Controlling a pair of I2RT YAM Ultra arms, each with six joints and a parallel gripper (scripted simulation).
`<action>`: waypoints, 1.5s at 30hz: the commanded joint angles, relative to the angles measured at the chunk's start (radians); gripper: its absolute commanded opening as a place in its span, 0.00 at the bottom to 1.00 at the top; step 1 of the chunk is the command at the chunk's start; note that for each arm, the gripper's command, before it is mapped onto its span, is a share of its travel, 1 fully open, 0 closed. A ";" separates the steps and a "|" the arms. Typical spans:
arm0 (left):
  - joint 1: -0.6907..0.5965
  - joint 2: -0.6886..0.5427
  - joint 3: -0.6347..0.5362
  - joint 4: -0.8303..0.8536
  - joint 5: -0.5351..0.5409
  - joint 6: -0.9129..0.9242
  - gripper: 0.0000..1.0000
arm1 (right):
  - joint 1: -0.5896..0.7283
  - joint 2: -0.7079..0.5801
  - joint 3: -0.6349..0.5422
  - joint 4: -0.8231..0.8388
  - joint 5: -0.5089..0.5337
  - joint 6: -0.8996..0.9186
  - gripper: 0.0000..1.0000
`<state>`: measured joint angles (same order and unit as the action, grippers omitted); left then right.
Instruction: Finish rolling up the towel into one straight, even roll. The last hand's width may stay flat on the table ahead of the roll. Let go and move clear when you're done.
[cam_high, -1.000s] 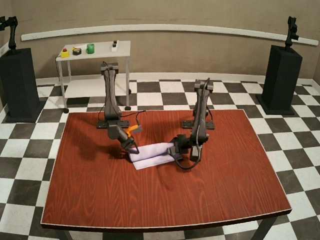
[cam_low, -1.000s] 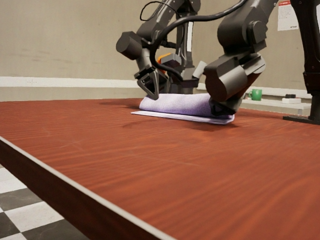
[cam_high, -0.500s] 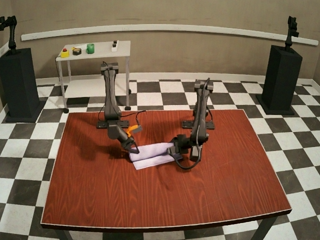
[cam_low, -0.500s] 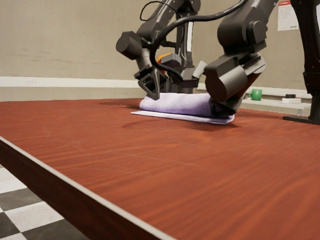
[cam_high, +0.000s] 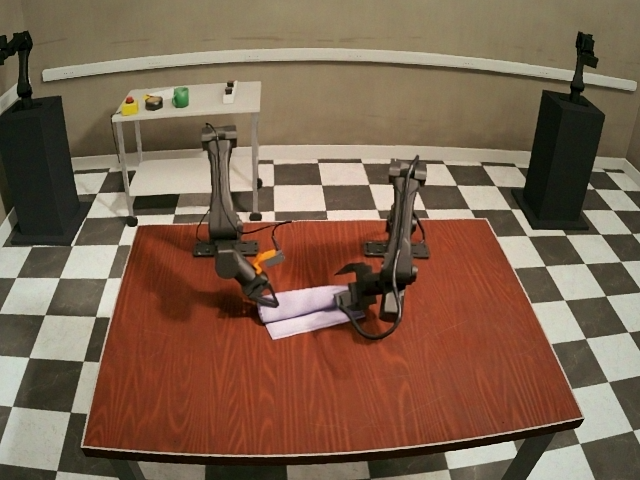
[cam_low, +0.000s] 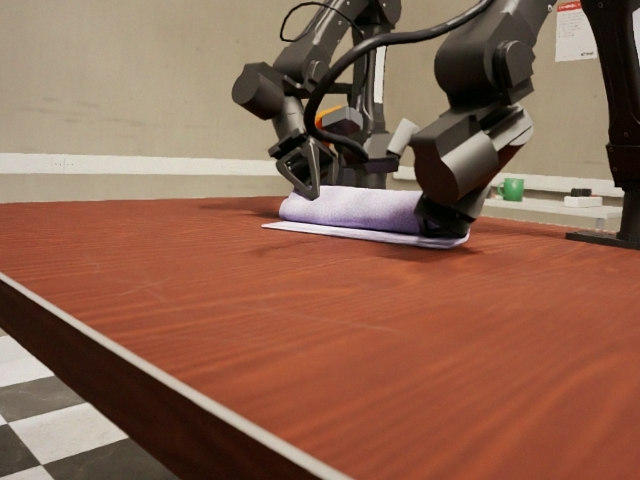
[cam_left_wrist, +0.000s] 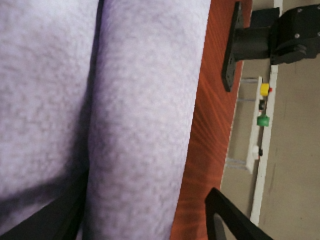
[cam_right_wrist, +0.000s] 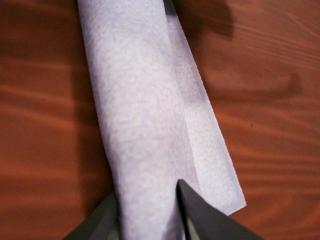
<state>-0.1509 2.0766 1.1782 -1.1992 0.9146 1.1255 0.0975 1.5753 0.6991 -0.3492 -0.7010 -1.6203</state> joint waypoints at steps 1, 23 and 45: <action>0.010 -0.023 0.033 0.000 -0.009 0.010 0.85 | -0.004 0.009 -0.022 0.002 -0.011 -0.002 0.36; 0.169 0.016 0.252 -0.322 -0.093 0.214 0.86 | 0.016 0.185 0.273 -0.423 0.031 0.033 0.36; -0.074 -0.710 -0.342 0.487 -0.290 -0.131 0.94 | 0.036 0.622 0.826 -1.101 0.072 0.075 0.36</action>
<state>-0.1841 1.4532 0.9051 -0.9161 0.6914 1.0851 0.1211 2.1330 1.4746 -1.2930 -0.6754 -1.5715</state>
